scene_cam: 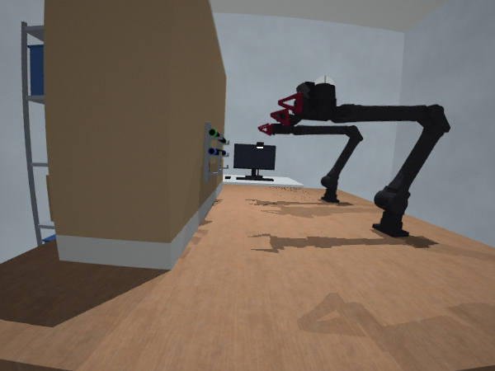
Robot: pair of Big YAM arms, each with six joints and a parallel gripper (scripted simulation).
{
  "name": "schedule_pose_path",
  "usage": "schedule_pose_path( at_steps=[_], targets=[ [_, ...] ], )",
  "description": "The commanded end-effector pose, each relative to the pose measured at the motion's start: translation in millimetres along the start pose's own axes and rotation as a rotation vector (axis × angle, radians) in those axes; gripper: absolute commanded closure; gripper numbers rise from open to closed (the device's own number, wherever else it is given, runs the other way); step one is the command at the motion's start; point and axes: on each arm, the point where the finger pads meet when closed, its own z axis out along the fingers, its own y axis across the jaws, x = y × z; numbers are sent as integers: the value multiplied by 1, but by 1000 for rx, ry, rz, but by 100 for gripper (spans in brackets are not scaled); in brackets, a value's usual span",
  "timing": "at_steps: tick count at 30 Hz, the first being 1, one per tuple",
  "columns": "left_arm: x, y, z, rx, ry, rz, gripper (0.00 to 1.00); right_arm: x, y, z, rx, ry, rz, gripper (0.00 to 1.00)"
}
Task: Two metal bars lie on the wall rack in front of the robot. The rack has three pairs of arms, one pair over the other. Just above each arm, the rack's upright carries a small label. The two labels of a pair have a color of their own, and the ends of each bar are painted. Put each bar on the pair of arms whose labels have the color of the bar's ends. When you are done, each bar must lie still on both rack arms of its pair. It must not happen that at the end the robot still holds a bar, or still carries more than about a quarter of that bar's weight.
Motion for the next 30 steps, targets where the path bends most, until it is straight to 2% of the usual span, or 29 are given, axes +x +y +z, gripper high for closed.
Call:
schedule_pose_path(
  at_steps=[1, 30],
  targets=[
    [-9, -11, 3, 8, -38, 73, 0, 2, 11, 4, -9, -14, -78, 0],
    [14, -66, 10, 22, -62, 407, 0, 31, 39, 16, 3, -10, -412, 0]
  ],
)
